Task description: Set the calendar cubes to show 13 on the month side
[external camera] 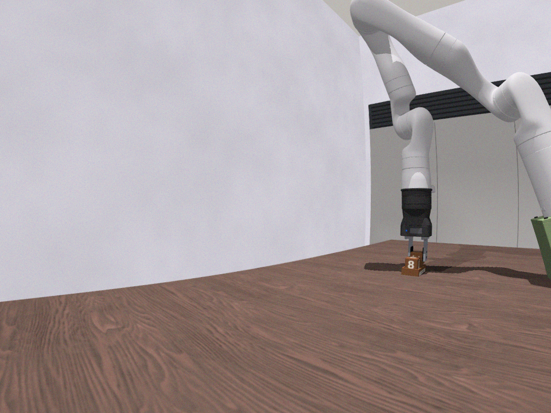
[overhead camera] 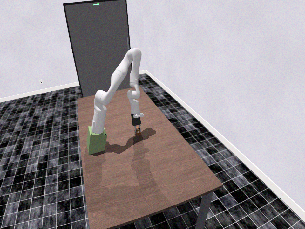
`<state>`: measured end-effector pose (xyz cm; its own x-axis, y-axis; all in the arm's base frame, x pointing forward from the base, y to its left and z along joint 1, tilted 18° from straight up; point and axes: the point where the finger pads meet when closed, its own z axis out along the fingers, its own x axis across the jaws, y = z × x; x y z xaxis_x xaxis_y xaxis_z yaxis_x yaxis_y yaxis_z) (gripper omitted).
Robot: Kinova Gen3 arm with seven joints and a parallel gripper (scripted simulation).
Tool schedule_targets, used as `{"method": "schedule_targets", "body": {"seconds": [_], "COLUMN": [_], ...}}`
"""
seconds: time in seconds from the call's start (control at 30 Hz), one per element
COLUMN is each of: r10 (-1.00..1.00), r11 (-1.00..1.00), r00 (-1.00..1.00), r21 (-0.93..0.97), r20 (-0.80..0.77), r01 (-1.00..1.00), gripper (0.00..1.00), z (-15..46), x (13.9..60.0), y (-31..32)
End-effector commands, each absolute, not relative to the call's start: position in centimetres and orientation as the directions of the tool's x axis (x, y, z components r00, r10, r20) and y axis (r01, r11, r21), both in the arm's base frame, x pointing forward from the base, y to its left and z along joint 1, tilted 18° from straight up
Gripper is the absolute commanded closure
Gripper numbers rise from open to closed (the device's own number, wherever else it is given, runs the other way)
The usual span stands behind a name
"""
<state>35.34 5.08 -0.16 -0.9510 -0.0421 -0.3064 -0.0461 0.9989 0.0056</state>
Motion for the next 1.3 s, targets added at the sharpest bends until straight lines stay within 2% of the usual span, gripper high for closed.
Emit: {"method": "schedule_targets", "body": {"seconds": [0.0, 0.7, 1.27], "r10": [-0.040, -0.040, -0.040], "r11": [0.999, 0.999, 0.999], "r00": [-0.948, -0.948, -0.948], "r21": [0.014, 0.014, 0.014], "r20": [-0.315, -0.315, -0.315], "r01": [-0.047, -0.047, -0.047], "gripper": [0.40, 0.40, 0.40], "z": [0.8, 7.9, 8.5], "x": [35.4, 33.1, 32.8], "y": [5.3, 5.1, 5.1]}}
